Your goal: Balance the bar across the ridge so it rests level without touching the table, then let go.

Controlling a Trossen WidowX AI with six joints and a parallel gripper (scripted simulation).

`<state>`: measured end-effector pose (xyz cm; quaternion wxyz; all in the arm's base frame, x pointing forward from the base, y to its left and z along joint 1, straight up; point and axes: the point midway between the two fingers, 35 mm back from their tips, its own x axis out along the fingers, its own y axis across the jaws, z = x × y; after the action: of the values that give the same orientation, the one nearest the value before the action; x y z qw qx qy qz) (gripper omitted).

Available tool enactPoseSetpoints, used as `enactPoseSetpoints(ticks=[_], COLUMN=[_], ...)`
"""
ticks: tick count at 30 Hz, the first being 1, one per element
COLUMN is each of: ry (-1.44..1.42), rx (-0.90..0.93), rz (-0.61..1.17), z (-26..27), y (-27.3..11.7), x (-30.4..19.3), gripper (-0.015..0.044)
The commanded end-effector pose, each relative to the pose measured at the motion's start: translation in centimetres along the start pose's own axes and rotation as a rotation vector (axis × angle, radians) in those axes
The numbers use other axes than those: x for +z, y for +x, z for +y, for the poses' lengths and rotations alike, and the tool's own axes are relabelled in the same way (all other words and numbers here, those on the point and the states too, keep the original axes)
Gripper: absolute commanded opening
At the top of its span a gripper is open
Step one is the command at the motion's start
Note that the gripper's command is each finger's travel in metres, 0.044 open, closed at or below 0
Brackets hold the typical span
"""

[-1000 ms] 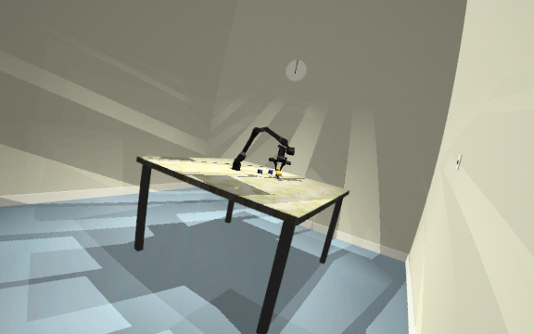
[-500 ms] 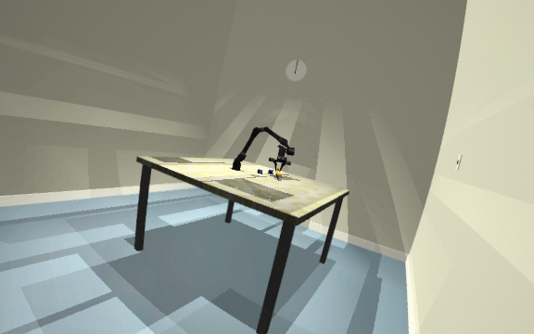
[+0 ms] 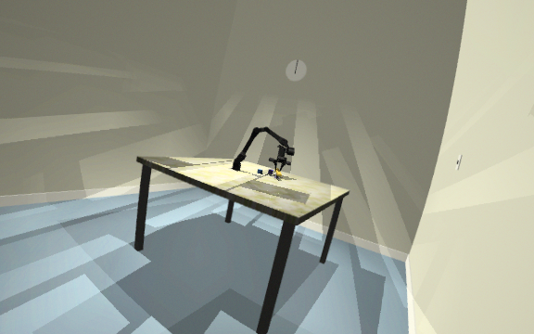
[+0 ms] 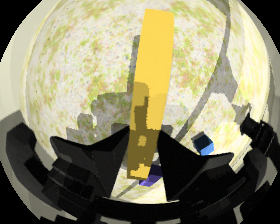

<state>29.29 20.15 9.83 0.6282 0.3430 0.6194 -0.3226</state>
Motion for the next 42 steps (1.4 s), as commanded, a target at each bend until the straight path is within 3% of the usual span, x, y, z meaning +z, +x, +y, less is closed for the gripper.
enactPoseSetpoints(ticks=[1, 42], ry=[0.002, 0.002], rx=[0.002, 0.002], rz=[-0.002, -0.002], z=[0.03, -0.03], y=[0.03, 0.38], x=[0.05, 0.03], gripper=[0.0000, 0.0000])
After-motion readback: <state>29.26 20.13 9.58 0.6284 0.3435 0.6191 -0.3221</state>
